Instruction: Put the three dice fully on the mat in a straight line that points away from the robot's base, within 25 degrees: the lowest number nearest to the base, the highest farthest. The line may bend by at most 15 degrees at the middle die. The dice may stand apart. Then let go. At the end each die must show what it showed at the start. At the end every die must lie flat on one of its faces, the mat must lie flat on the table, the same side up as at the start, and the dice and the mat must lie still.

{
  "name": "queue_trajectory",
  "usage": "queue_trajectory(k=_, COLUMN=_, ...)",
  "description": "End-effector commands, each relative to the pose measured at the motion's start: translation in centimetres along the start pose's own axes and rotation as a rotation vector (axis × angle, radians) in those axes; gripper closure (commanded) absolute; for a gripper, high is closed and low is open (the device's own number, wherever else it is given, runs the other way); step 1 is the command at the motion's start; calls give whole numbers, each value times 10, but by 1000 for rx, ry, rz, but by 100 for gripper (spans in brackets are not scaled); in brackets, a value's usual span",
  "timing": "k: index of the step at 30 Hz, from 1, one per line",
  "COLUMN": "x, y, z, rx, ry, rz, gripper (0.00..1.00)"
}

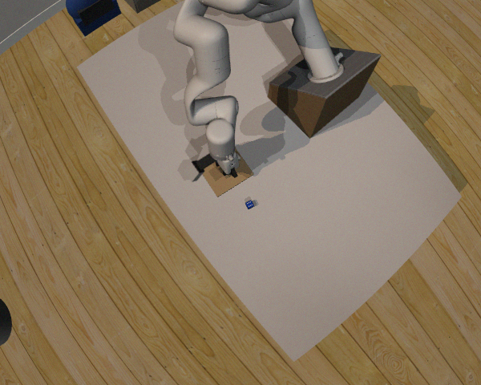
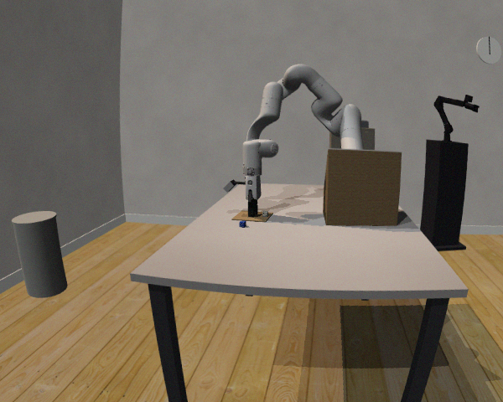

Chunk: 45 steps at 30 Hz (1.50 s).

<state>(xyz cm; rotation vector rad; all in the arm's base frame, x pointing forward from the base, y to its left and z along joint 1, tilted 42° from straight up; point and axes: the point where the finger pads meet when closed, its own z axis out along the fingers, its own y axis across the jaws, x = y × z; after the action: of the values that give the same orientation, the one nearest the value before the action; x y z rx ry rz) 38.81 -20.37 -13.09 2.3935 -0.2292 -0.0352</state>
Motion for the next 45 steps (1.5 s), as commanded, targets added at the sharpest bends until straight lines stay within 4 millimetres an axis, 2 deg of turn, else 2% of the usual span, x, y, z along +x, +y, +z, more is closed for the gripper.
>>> queue_trajectory(k=1, x=1, y=-1, z=-1, rx=2, ry=3, rz=0, gripper=64)
queue_trajectory(k=8, x=1, y=-1, z=-2, rx=2, ry=3, rz=0, gripper=64)
queue_trajectory(k=12, x=1, y=-1, z=-9, rx=2, ry=3, rz=0, gripper=64)
queue_trajectory(k=22, x=1, y=-1, z=-56, rx=2, ry=3, rz=0, gripper=64)
queue_trajectory(k=24, x=1, y=-1, z=-56, rx=2, ry=3, rz=0, gripper=64)
queue_trajectory(k=30, x=1, y=-1, z=-83, rx=2, ry=3, rz=0, gripper=64)
queue_trajectory(k=37, x=1, y=-1, z=-91, rx=2, ry=3, rz=0, gripper=64)
queue_trajectory(k=38, x=1, y=-1, z=-91, rx=2, ry=3, rz=0, gripper=0)
queue_trajectory(k=45, x=1, y=-1, z=-91, rx=2, ry=3, rz=0, gripper=0)
